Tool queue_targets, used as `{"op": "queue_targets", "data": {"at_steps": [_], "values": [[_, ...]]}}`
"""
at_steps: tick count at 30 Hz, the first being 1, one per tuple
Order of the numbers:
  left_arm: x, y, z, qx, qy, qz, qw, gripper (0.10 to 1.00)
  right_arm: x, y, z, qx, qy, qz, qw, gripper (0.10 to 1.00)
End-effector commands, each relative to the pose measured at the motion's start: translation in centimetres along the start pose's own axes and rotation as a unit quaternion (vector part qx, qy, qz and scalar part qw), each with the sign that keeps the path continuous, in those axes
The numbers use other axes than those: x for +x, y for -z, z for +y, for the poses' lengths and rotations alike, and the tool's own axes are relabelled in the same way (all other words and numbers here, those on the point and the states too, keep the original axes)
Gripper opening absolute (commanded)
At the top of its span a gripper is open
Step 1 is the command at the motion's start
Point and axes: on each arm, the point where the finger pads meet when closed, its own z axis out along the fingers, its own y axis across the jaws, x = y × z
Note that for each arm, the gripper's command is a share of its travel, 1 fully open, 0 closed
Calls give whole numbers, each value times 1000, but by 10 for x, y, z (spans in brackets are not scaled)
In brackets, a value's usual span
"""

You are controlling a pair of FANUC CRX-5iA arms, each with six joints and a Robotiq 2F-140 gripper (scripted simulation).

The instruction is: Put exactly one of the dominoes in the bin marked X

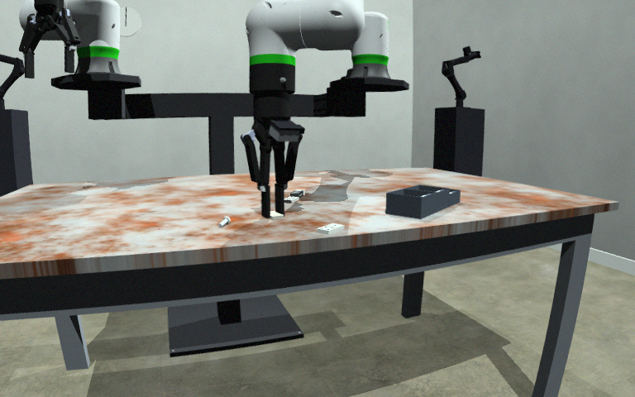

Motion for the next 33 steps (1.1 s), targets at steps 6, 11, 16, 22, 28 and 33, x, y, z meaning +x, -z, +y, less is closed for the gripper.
{"op": "queue_targets", "data": {"at_steps": [6,11,16,22,28,33], "values": [[1,1,1,-1,0,1,1000,213,-1,0,0,0,0,-1,1000,1000],[1,11,1,-1,0,0,1000,213,-1,0,0,0,0,-1,1000,1000],[1,28,1,-1,0,0,1000,213,-1,0,0,0,0,-1,1000,1000],[1,48,1,-1,0,0,1000,213,-1,0,0,0,0,-1,1000,1000],[1,61,1,-1,0,0,1000,213,-1,0,0,0,0,-1,1000,1000],[1,61,1,-1,0,0,1000,213,-1,0,0,0,0,-1,1000,1000]]}}
